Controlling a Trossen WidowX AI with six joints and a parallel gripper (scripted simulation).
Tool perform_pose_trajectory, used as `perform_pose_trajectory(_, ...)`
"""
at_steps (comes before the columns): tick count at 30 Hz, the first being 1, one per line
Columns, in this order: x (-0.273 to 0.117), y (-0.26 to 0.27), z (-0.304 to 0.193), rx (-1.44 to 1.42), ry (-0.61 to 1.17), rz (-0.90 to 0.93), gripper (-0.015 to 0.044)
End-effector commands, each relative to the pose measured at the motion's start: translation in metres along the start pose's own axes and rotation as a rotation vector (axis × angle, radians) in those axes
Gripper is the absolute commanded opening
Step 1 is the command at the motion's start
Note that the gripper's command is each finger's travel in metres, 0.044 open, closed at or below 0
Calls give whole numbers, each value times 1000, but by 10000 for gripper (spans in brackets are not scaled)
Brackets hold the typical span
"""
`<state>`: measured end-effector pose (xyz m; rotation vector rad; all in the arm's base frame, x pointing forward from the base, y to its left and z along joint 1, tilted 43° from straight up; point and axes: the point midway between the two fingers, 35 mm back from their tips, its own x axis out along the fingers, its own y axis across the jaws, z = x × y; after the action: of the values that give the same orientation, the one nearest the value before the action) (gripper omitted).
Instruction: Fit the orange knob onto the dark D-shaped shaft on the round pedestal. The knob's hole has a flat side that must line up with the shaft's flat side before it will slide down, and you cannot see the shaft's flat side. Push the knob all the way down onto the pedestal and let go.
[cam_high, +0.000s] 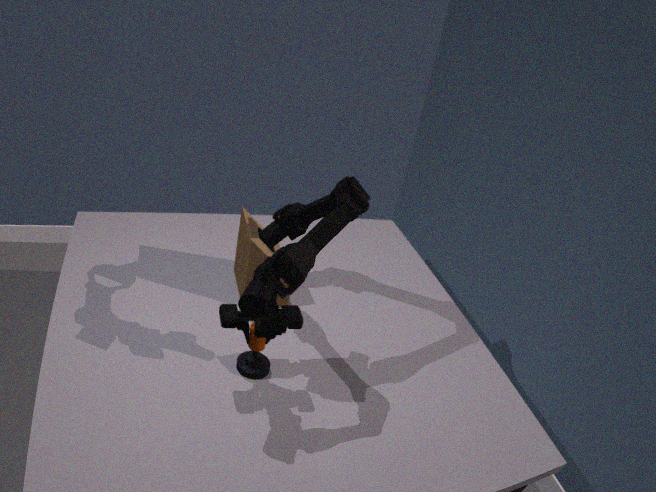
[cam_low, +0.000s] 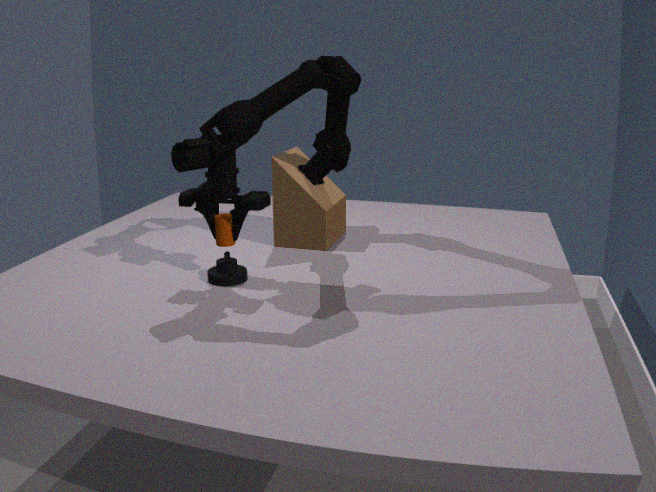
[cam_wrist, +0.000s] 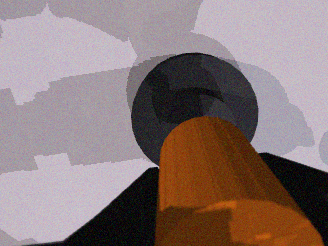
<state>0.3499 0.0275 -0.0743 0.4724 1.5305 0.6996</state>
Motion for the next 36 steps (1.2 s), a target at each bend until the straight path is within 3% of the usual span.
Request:
perform_pose_trajectory(1, 10, -1, 0, 0, 0, -2, 0)
perform_pose_trajectory(36, 16, -1, 2, -14, 0, -1, 0)
